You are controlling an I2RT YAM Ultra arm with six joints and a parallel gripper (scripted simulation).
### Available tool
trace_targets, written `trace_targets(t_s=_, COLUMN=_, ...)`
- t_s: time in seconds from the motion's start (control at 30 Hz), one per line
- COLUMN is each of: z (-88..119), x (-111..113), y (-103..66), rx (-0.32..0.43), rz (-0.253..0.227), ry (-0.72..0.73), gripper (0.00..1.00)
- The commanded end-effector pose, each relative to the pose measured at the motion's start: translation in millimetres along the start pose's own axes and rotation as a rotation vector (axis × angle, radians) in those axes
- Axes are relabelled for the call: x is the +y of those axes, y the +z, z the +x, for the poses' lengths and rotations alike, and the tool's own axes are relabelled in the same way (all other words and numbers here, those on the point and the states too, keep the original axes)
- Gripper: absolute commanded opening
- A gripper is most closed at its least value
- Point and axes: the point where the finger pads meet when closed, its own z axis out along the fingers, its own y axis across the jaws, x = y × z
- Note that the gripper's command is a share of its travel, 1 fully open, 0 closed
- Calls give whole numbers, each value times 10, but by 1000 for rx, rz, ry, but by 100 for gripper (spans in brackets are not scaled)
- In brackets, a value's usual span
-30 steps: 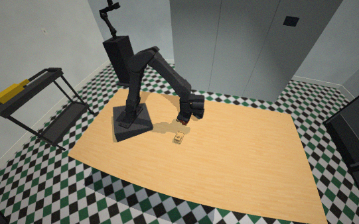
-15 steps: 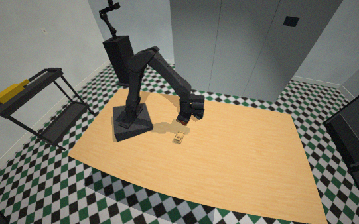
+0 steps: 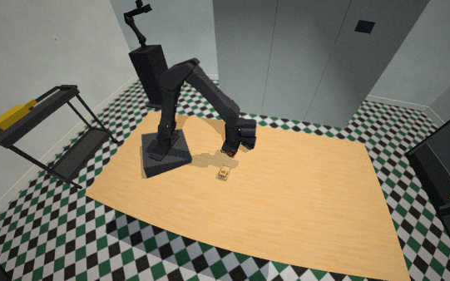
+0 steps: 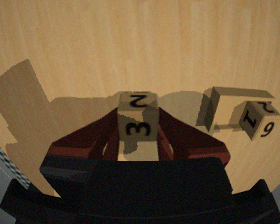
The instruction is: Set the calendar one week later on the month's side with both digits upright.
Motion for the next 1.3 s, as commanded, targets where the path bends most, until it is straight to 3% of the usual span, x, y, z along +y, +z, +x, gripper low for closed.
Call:
trace_targets(t_s=0.0, z=-28, x=3, y=-28, rx=-12, rz=-2, ry=0, gripper=26)
trace_targets(t_s=1.27, z=-28, x=3, y=8, rx=-12, rz=-2, ry=0, gripper=26)
